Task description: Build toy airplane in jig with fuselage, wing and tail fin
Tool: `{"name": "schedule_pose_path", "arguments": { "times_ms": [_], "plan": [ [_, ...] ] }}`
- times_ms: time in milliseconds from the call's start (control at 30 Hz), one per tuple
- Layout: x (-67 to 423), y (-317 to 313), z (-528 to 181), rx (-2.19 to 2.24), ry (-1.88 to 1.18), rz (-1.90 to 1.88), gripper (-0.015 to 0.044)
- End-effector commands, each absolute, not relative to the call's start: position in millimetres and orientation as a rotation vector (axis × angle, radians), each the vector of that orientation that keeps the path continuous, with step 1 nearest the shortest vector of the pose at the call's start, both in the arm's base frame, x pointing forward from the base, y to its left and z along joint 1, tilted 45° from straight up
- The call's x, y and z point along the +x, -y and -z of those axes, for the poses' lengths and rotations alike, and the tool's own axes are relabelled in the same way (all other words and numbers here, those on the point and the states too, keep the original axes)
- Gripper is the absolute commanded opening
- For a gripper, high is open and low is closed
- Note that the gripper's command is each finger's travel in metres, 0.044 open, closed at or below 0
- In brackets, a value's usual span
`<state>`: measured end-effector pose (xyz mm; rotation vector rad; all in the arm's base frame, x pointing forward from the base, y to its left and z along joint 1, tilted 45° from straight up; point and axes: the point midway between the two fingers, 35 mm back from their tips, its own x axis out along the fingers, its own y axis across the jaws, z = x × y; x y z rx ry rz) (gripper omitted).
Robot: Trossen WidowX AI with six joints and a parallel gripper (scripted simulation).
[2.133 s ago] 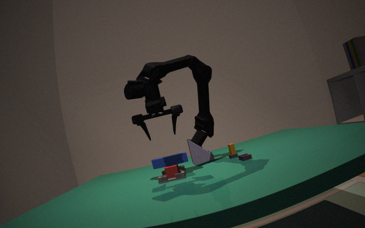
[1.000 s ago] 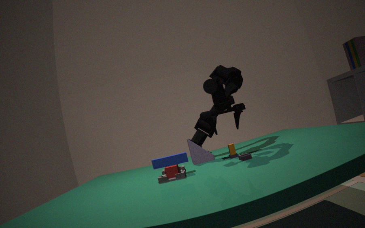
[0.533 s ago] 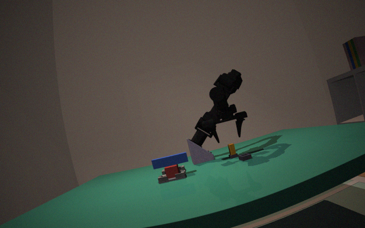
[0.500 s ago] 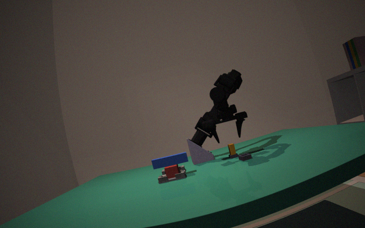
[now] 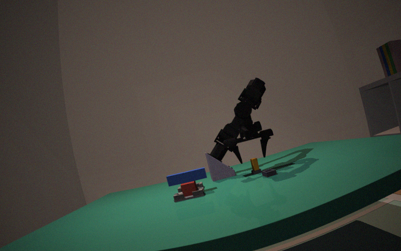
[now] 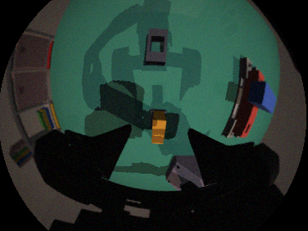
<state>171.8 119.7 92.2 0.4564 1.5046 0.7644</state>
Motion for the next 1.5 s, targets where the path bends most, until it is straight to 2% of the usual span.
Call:
{"name": "schedule_pose_path", "arguments": {
  "times_ms": [0, 567, 1067, 1300, 1467],
  "plan": [
    [169.9, -125.5, -87.3, 0.463, -1.507, -0.768, 0.0440],
    [165.6, -143.1, -71.4, 0.467, -1.505, -0.773, 0.0440],
    [165.6, -143.1, -71.4, 0.467, -1.505, -0.773, 0.0046],
    [165.6, -143.1, -71.4, 0.467, -1.505, -0.773, 0.0000],
    [166.9, -140.2, -74.3, 0.456, -1.509, -0.775, 0.0000]
  ]
}}
